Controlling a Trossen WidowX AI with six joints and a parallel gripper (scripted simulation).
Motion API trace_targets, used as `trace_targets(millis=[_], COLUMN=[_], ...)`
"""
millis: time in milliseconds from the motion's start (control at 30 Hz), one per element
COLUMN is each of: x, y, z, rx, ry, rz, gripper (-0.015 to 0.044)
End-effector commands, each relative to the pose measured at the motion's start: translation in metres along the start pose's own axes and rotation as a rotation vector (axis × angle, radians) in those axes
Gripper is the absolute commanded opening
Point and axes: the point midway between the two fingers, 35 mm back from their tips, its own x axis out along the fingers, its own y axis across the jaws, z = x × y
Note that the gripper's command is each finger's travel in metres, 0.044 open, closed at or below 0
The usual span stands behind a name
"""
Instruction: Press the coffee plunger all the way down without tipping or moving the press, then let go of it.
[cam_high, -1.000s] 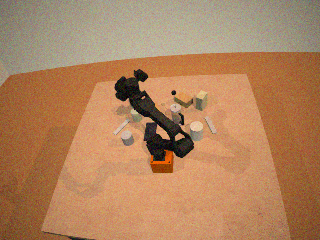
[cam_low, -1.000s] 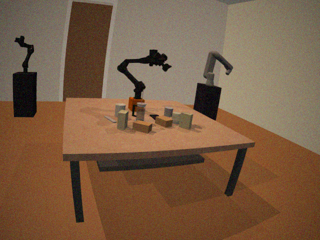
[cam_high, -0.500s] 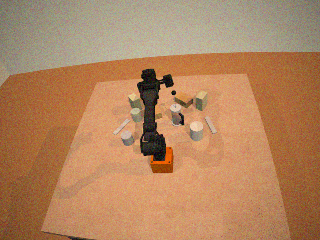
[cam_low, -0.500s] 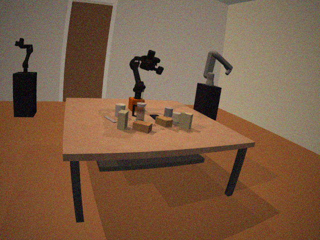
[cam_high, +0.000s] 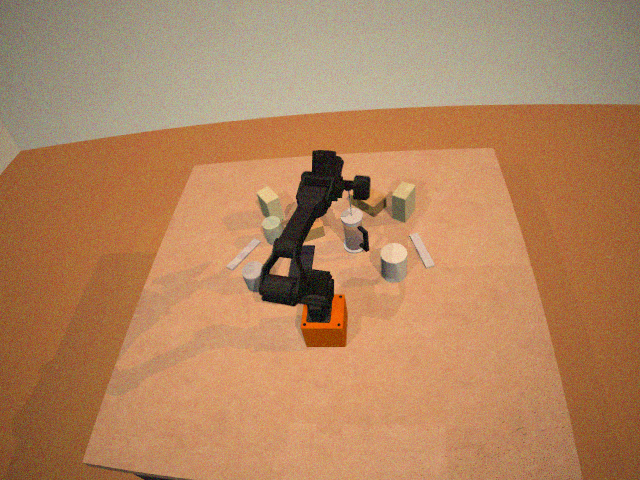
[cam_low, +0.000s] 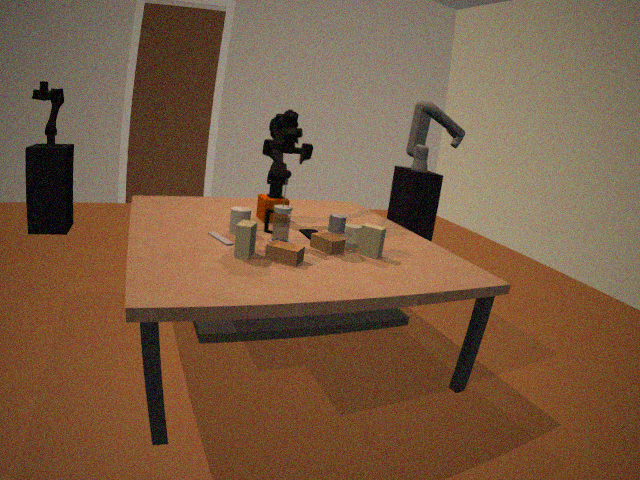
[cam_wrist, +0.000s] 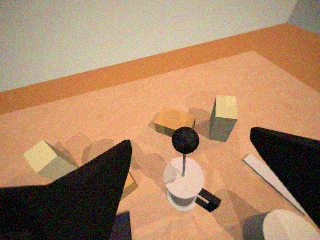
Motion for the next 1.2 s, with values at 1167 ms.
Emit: trace_targets(millis=[1167], x=[0.047], y=[-0.002], z=[-0.020], rx=[0.015], ry=[-0.003], rz=[-0.001], gripper=[0.0414])
